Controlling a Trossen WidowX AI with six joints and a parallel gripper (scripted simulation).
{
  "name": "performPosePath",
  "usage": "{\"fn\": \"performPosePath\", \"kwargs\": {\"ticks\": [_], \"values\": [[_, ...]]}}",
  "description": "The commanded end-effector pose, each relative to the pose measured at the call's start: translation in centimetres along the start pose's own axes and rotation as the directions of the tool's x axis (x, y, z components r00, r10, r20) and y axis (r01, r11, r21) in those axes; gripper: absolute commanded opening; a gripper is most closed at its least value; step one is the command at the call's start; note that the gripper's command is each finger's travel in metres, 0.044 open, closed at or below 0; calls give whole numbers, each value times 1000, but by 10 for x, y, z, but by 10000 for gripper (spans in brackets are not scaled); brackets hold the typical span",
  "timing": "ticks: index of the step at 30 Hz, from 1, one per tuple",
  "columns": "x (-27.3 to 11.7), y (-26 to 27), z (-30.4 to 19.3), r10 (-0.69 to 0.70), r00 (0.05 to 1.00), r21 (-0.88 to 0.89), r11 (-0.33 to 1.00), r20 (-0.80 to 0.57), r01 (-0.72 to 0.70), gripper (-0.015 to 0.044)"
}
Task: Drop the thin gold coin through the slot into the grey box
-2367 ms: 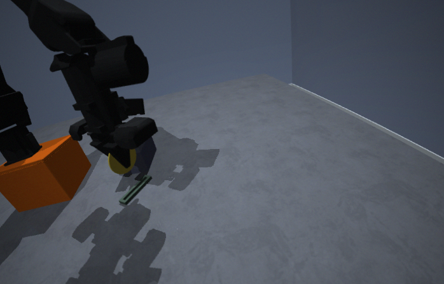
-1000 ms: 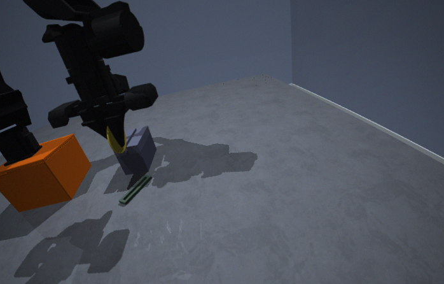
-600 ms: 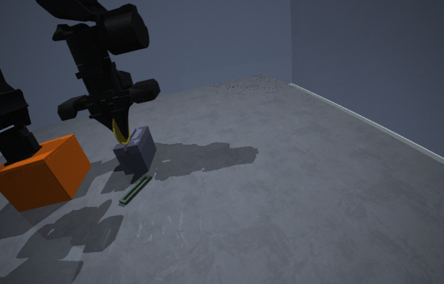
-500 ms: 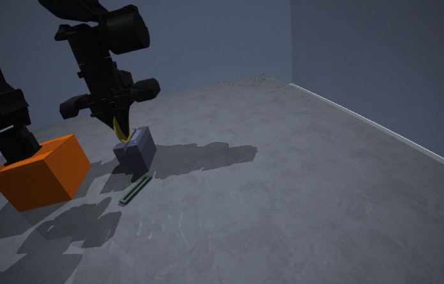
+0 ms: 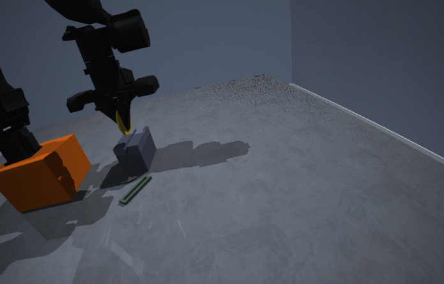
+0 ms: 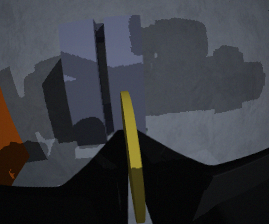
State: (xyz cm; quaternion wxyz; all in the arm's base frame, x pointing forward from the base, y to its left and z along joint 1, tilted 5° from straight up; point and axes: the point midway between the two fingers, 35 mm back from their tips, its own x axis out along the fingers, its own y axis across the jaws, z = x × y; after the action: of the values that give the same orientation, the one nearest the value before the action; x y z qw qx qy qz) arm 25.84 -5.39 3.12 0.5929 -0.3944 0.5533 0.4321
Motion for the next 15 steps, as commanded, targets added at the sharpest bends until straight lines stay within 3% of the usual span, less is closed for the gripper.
{"fn": "performPosePath", "kwargs": {"ticks": [1, 15], "values": [[1, 5, 9, 2, 1000, 3, 1000, 4, -2, 0], [0, 9, 23, 2, 1000, -2, 1000, 4, -2, 0]]}}
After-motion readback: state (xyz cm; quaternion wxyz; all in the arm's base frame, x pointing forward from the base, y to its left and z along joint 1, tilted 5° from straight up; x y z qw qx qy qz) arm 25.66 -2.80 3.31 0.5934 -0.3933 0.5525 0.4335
